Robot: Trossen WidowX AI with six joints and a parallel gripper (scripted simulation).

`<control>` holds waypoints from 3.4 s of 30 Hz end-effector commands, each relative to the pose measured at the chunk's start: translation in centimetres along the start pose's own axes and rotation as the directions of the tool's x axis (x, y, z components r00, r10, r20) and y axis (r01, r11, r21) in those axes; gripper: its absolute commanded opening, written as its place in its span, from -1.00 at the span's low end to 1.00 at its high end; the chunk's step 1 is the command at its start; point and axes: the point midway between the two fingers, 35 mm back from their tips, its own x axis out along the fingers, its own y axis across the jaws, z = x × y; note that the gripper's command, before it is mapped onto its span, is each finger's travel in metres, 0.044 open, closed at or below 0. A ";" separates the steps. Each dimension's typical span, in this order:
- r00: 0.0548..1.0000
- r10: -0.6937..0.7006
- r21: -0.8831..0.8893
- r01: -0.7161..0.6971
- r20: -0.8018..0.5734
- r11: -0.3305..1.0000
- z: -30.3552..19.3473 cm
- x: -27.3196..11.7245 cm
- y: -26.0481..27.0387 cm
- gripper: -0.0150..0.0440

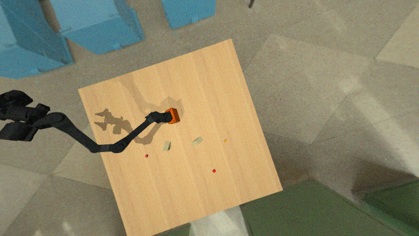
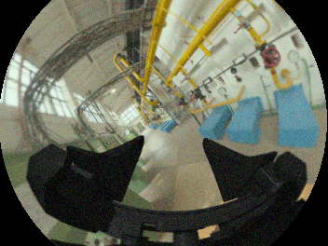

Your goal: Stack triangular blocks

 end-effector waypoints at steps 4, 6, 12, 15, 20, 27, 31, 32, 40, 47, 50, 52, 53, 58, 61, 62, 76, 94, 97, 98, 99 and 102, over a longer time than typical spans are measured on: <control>0.998 -0.034 -0.025 0.035 0.048 0.999 1.4 -0.2 -1.0 1.00; 0.991 -0.074 -0.054 0.081 0.108 0.995 3.2 -0.7 -2.2 1.00; 0.927 -0.195 -0.111 0.241 0.319 0.964 9.7 -3.4 -5.8 1.00; 0.870 -0.248 -0.107 0.321 0.425 0.941 13.2 -5.6 -7.3 1.00; 0.742 -0.312 -0.076 0.437 0.593 0.896 18.8 -10.3 -8.9 1.00; 0.492 -0.352 0.012 0.568 0.796 0.823 25.6 -19.4 -9.4 1.00; 0.325 -0.345 0.083 0.611 0.880 0.787 28.4 -25.4 -8.7 1.00; 0.280 -0.339 0.103 0.616 0.898 0.781 28.9 -27.0 -8.4 1.00; -0.089 -0.261 0.261 0.600 0.961 0.756 30.5 -40.0 -4.6 1.00; -0.333 -0.192 0.362 0.587 0.923 0.724 29.0 -50.2 -0.7 1.00; -0.450 -0.169 0.417 0.538 0.877 0.733 27.5 -54.7 0.8 1.00; -0.517 -0.161 0.458 0.518 0.840 0.722 26.0 -57.4 1.4 1.00; -0.551 -0.158 0.479 0.506 0.820 0.718 25.2 -58.7 1.7 1.00; -0.714 -0.137 0.549 0.386 0.687 0.741 20.4 -65.5 3.8 1.00; -0.796 -0.130 0.566 0.294 0.591 0.770 17.0 -69.2 5.1 1.00; -0.821 -0.128 0.567 0.262 0.557 0.781 15.6 -70.4 5.6 1.00; -0.966 -0.254 0.370 -0.220 0.046 0.903 -6.7 -81.0 7.4 1.00; -0.650 -0.736 -0.327 -0.666 -0.187 0.671 -33.6 -77.3 -4.7 1.00; -0.601 -0.782 -0.402 -0.684 -0.161 0.609 -35.2 -76.1 -6.5 1.00; -0.594 -0.789 -0.414 -0.686 -0.158 0.599 -35.4 -75.9 -6.7 1.00; -0.592 -0.791 -0.417 -0.686 -0.156 0.596 -35.4 -75.9 -6.8 1.00; -0.592 -0.791 -0.417 -0.686 -0.156 0.596 -35.4 -75.9 -6.8 1.00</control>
